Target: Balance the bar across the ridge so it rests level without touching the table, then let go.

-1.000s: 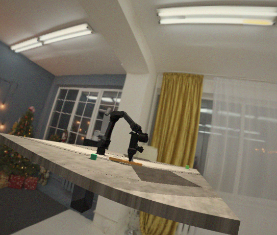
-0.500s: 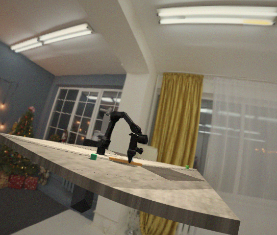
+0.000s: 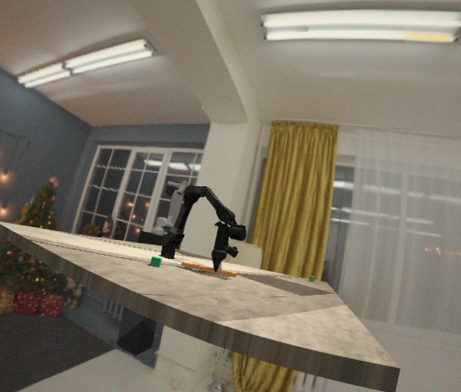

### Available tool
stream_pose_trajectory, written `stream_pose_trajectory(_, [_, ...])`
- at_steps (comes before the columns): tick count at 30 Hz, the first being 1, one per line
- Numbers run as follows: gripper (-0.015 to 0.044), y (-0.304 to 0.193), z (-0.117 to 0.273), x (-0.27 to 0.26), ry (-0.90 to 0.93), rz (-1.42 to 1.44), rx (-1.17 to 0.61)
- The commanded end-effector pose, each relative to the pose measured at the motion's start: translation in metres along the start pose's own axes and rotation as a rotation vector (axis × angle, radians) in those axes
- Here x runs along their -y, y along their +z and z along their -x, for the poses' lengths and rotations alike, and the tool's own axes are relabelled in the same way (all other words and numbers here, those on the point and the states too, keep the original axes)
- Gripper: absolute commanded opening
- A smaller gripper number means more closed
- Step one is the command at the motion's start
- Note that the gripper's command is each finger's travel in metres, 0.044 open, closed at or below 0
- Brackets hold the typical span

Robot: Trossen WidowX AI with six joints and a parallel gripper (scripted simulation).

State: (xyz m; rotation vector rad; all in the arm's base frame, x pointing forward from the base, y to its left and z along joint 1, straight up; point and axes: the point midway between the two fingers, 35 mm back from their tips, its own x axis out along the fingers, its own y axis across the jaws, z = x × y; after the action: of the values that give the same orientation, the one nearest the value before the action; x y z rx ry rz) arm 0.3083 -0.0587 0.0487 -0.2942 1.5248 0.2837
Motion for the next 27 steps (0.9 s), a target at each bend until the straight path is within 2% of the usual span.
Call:
stream_pose_trajectory(1, [0.0117,0.000,0.000,0.000,0.000,0.000,0.000])
stream_pose_trajectory(3, [0.0104,0.000,0.000,0.000,0.000,0.000,0.000])
stream_pose_trajectory(7, [0.0000,0.001,0.006,0.001,0.000,0.000,0.000])
stream_pose_trajectory(27, [0.0000,0.003,0.057,0.002,-0.002,-0.002,-0.001])
